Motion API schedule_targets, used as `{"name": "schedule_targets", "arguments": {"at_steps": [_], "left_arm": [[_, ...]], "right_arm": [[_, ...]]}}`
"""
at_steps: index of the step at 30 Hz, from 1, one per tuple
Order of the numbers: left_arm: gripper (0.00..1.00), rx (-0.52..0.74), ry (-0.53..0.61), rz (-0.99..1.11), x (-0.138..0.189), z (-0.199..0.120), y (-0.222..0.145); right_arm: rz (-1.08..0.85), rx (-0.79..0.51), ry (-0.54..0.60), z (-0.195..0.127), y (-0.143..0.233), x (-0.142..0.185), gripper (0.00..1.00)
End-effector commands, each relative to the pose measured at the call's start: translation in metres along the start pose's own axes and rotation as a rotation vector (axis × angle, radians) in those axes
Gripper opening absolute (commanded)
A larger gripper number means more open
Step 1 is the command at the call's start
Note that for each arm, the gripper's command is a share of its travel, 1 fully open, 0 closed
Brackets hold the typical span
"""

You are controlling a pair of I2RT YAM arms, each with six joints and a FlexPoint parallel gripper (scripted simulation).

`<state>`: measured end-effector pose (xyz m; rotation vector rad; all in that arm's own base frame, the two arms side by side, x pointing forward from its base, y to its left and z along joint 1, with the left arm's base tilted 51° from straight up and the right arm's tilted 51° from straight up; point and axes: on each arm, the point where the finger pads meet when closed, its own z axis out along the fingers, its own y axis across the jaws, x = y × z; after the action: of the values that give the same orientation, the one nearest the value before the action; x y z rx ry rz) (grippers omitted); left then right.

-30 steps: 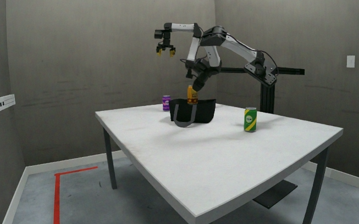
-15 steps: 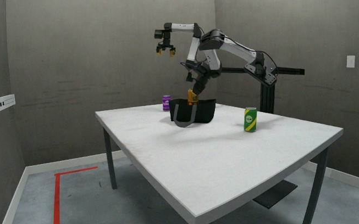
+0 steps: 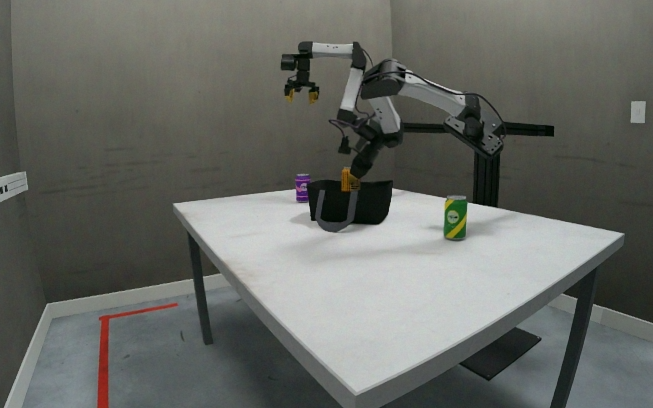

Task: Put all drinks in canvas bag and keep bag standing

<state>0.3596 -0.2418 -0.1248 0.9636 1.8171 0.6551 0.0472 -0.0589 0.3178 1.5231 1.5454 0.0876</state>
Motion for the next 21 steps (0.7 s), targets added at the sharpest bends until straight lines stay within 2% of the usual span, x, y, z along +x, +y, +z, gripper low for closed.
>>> {"name": "schedule_targets", "arguments": {"at_steps": [1, 6, 20, 21], "left_arm": [[0.67, -0.003, -0.099, -0.061, -0.034, 0.000, 0.003], [0.67, -0.006, -0.078, -0.054, -0.019, 0.010, 0.004], [0.67, -0.004, -0.100, -0.055, -0.022, 0.016, 0.003], [0.67, -0.007, -0.081, -0.051, -0.009, 0.024, 0.004]], "right_arm": [[0.000, -0.033, -0.025, -0.012, 0.001, -0.004, 1.00], [0.000, -0.033, -0.025, -0.012, 0.001, -0.004, 1.00], [0.000, -0.033, -0.025, -0.012, 0.001, -0.004, 1.00], [0.000, -0.033, -0.025, -0.012, 0.001, -0.004, 1.00]]}}
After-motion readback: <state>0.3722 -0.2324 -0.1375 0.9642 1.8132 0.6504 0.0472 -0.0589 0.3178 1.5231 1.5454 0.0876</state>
